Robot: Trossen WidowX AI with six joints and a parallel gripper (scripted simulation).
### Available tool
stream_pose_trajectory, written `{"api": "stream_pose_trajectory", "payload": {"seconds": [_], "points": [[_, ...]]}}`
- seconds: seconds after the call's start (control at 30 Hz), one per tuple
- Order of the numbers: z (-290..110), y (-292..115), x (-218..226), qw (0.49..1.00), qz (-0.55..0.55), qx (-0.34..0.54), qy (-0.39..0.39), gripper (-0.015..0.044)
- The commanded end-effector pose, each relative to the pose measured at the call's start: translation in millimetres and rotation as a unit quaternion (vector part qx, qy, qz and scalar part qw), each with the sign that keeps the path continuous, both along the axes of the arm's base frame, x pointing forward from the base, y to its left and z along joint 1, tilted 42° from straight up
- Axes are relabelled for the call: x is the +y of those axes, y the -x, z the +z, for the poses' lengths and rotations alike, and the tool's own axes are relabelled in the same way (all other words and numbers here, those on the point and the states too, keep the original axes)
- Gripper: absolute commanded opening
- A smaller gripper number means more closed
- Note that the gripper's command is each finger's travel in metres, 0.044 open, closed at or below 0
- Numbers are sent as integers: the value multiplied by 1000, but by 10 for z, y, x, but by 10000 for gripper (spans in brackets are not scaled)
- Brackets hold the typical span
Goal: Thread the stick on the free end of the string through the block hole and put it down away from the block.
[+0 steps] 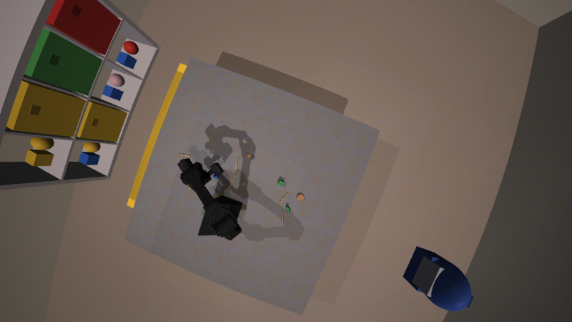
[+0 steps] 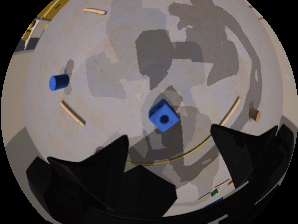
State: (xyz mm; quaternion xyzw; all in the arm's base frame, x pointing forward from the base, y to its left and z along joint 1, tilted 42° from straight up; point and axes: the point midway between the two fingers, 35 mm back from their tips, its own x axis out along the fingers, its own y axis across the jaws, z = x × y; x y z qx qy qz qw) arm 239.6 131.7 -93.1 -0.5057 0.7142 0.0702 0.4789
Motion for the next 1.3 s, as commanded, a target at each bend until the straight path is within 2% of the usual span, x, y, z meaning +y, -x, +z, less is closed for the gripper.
{"api": "stream_pose_trajectory", "payload": {"seconds": [0.0,0.23,0.5,0.77,1.07,1.13,1.27], "points": [[38,-2,48,914,-307,-266,11,440],[49,2,62,828,-424,-367,15,440],[60,7,77,698,-541,-468,20,440],[71,11,91,540,-636,-551,24,440],[82,15,104,335,-712,-616,28,440],[82,16,105,312,-718,-621,28,440],[83,16,105,308,-719,-622,28,440]]}}
